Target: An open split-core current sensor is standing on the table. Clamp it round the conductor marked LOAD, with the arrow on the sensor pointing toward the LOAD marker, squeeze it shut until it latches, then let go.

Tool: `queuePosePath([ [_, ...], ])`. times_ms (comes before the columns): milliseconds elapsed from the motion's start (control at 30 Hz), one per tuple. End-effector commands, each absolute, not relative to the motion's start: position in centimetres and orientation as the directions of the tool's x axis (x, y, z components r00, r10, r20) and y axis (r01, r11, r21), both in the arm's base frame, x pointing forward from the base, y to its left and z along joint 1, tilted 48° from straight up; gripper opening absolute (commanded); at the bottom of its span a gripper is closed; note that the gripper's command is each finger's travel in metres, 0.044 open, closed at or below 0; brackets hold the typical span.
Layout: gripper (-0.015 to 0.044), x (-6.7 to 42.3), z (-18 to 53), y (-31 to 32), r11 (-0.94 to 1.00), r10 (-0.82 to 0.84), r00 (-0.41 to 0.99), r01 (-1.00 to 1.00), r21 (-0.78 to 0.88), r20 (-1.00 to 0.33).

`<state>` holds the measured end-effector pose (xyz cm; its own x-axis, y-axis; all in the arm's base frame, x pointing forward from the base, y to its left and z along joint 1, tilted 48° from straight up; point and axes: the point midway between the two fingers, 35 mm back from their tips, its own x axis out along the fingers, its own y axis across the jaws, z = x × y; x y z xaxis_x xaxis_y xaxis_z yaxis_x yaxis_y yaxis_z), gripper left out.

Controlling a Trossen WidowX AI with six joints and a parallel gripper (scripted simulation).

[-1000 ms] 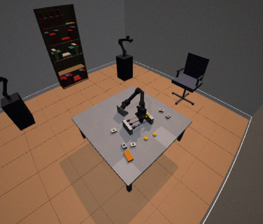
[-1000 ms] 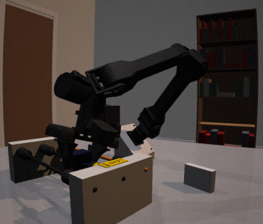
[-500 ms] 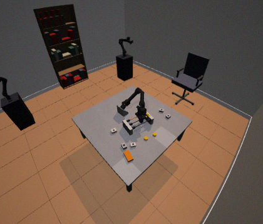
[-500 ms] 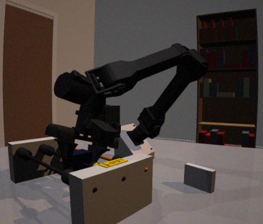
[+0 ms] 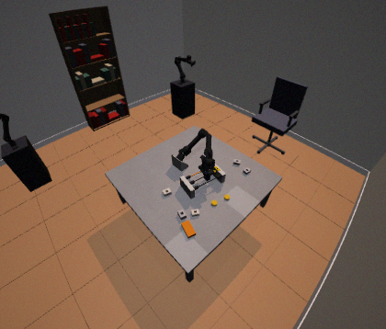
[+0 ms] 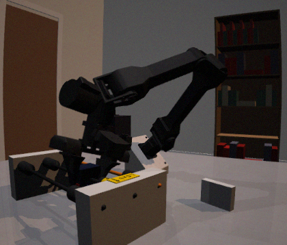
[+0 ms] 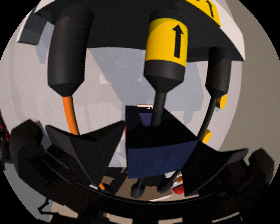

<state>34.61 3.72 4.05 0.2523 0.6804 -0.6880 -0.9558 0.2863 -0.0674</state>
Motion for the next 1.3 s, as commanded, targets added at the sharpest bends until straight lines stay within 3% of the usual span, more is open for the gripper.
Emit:
queuePosePath([
  [0,0.027,34.59,4.05,3.73,0.285,0.681,0.251,-0.956,-0.067,-0.688],
  [267,0.027,34.59,4.05,3.73,0.285,0.681,0.251,-0.956,-0.067,-0.688],
  [1033,0.0116,34.61,4.05,3.72,0.286,0.68,0.252,-0.956,-0.067,-0.688],
  [1167,0.0011,34.62,4.18,3.57,0.283,0.684,0.246,-0.957,-0.061,-0.687],
  [1267,0.0,34.42,4.01,3.63,0.284,0.683,0.241,-0.957,-0.054,-0.69],
])
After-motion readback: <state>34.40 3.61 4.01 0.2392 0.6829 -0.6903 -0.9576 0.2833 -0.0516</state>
